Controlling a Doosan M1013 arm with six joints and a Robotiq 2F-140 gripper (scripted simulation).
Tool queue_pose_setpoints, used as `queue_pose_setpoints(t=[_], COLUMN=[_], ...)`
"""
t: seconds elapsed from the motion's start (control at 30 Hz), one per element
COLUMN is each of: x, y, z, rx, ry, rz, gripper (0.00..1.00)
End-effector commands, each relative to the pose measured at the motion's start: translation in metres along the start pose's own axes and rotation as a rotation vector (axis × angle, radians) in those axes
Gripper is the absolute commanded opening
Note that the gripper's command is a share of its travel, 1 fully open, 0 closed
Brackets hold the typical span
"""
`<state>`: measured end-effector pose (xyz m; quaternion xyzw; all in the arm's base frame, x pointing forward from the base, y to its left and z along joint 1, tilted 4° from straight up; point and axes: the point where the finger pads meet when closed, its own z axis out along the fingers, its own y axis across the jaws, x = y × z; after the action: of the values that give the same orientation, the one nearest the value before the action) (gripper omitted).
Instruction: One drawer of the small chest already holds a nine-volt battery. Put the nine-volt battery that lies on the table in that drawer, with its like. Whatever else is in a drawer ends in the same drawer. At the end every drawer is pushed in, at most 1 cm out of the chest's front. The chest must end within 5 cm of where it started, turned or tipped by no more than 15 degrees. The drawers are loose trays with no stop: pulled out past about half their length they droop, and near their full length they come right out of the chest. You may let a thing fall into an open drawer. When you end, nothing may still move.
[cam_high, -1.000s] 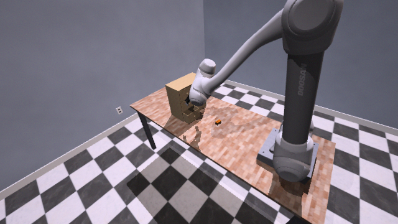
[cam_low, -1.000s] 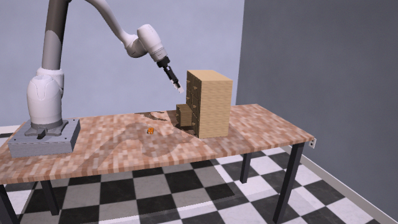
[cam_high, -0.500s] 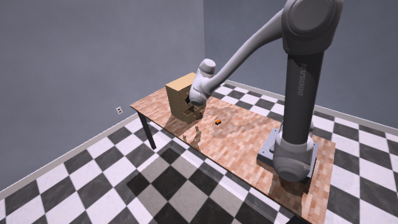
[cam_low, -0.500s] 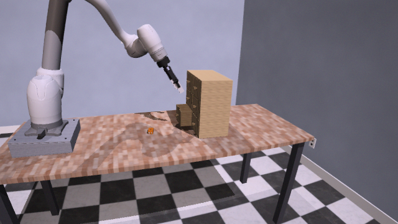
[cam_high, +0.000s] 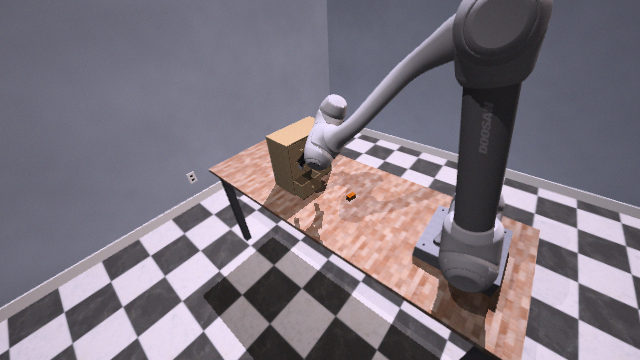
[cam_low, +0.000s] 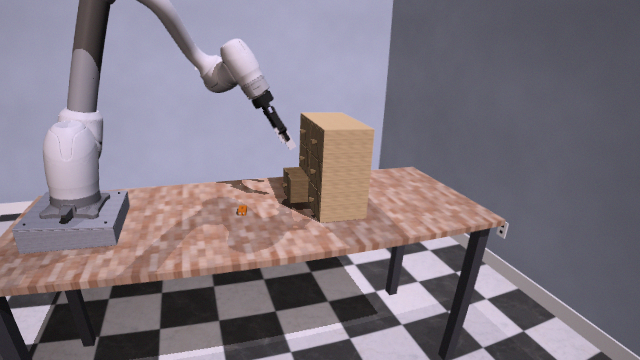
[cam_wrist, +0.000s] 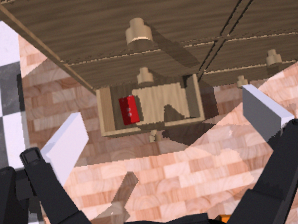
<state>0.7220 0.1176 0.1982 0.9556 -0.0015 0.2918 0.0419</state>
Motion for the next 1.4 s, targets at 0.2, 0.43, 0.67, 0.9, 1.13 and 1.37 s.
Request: queue_pose_setpoints(t=[0.2,0.43,0.67,0.9,1.13,1.37], x=[-0.006,-0.016,-0.029,-0.035,-0.036,-0.038], y=[0.002,0.004,0.008,0.009,0.010,0.011], z=[-0.025,-0.060,-0.111,-0.132,-0.136,-0.134], rx=[0.016,0.039,0.072,0.085,0.088,0.083], ry=[-0.096,-0.235,-0.432,-0.512,-0.528,-0.529], rz=[0.003,0.006,0.011,0.013,0.014,0.032], gripper=[1.00,1.00,1.00,1.00,1.00,1.00])
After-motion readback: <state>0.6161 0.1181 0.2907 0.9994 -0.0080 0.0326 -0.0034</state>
